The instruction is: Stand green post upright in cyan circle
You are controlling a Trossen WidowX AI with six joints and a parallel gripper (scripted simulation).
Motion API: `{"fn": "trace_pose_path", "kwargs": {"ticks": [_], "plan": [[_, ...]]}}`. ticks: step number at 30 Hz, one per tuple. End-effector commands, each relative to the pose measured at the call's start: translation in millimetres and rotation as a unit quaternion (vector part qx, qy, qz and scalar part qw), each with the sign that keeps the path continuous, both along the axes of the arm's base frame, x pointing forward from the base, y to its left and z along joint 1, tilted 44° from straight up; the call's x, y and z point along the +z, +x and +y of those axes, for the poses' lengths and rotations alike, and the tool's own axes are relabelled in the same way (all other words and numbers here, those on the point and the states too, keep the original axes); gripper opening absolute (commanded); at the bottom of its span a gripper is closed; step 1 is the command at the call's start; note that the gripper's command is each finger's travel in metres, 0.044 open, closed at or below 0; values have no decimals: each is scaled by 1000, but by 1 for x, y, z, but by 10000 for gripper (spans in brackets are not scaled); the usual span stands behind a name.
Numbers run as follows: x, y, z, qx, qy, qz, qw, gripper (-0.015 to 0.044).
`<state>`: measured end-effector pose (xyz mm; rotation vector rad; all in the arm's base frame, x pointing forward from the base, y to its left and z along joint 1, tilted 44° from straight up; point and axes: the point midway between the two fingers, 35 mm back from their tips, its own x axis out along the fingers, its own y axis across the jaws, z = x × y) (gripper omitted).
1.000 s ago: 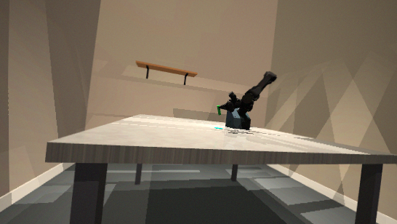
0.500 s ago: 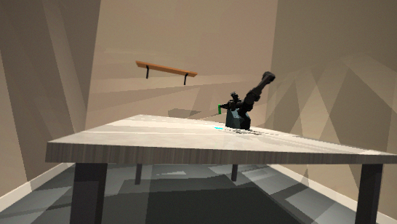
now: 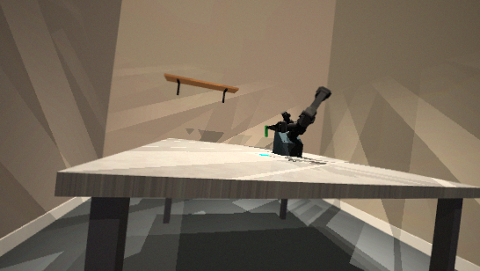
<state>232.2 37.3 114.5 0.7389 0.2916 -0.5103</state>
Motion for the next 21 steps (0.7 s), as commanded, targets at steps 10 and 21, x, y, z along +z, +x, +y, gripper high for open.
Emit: {"fn": "trace_pose_path", "kwargs": {"ticks": [10,21], "plan": [[5,-5,-1,-18,18,-47,999,23],[5,-5,-1,-18,18,-48,999,23]]}}
